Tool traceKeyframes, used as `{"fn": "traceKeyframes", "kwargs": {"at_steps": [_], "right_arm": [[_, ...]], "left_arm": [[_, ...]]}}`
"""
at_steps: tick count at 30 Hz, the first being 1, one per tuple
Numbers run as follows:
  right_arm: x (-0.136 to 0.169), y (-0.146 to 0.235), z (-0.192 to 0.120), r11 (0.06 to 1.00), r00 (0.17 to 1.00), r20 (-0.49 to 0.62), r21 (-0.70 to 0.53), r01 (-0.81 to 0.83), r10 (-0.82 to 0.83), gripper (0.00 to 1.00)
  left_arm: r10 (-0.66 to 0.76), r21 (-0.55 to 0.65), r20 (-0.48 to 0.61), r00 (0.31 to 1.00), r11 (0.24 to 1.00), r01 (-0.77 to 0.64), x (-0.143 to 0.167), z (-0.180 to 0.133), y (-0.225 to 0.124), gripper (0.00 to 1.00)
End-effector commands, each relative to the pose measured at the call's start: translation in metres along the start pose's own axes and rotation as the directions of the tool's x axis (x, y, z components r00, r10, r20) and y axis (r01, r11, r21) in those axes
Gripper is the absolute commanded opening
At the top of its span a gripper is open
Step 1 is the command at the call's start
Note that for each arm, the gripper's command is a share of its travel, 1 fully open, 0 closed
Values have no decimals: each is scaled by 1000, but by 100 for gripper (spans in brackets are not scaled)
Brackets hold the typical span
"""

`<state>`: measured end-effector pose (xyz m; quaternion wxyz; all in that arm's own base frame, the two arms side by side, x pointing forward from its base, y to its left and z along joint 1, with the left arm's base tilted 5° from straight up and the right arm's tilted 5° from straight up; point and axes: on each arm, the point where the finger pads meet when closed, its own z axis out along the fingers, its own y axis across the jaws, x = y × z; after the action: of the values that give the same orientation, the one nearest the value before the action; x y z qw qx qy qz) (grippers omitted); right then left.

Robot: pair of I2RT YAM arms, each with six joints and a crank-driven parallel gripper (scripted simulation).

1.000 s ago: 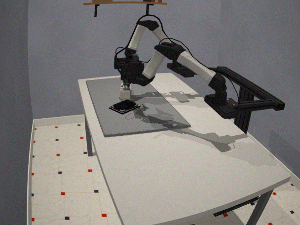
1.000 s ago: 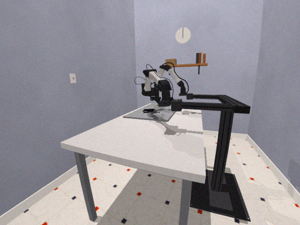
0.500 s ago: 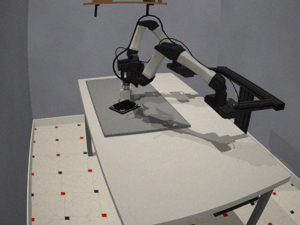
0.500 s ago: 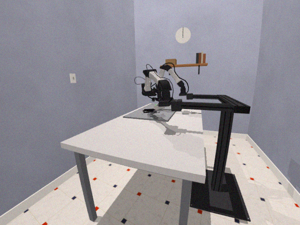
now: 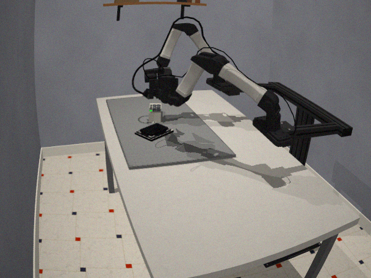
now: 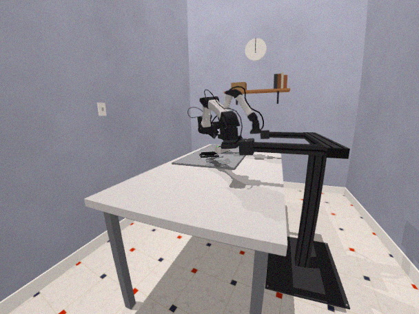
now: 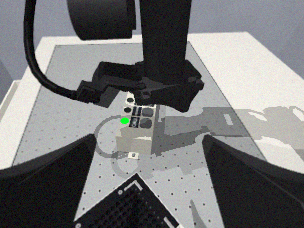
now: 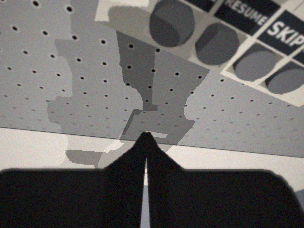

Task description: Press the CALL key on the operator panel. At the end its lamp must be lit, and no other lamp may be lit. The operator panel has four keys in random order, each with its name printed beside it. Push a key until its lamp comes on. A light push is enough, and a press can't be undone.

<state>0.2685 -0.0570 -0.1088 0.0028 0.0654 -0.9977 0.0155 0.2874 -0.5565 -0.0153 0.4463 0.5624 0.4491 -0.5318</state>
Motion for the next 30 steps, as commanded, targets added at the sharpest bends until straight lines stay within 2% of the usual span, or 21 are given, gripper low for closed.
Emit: {"fn": "traceKeyframes", "kwargs": {"at_steps": [1, 3, 5, 7, 13, 20, 22, 30], "right_arm": [[-16, 6, -19, 954, 953, 44, -3, -300, 299, 0], [-18, 8, -21, 917, 916, 47, -8, -399, 399, 0], [-18, 8, -21, 917, 916, 47, -8, -399, 399, 0], [-20, 11, -23, 867, 866, 46, -13, -498, 498, 0], [-29, 12, -31, 643, 641, 50, -34, -765, 766, 0], [-42, 10, -40, 320, 318, 43, -58, -946, 947, 0], [-42, 10, -40, 320, 318, 43, -58, -946, 947, 0], [-59, 1, -50, -119, -121, 19, -83, -989, 993, 0]], "left_arm": [[37, 17, 43, 998, 999, -38, -11, 4, 3, 100], [37, 17, 43, 998, 999, -38, -11, 4, 3, 100], [37, 17, 43, 998, 999, -38, -11, 4, 3, 100], [37, 17, 43, 998, 999, -38, -11, 4, 3, 100], [37, 17, 43, 998, 999, -38, -11, 4, 3, 100], [37, 17, 43, 998, 999, -38, -11, 4, 3, 100], [37, 17, 43, 998, 999, -38, -11, 4, 3, 100], [37, 17, 43, 998, 999, -38, -11, 4, 3, 100]]}}
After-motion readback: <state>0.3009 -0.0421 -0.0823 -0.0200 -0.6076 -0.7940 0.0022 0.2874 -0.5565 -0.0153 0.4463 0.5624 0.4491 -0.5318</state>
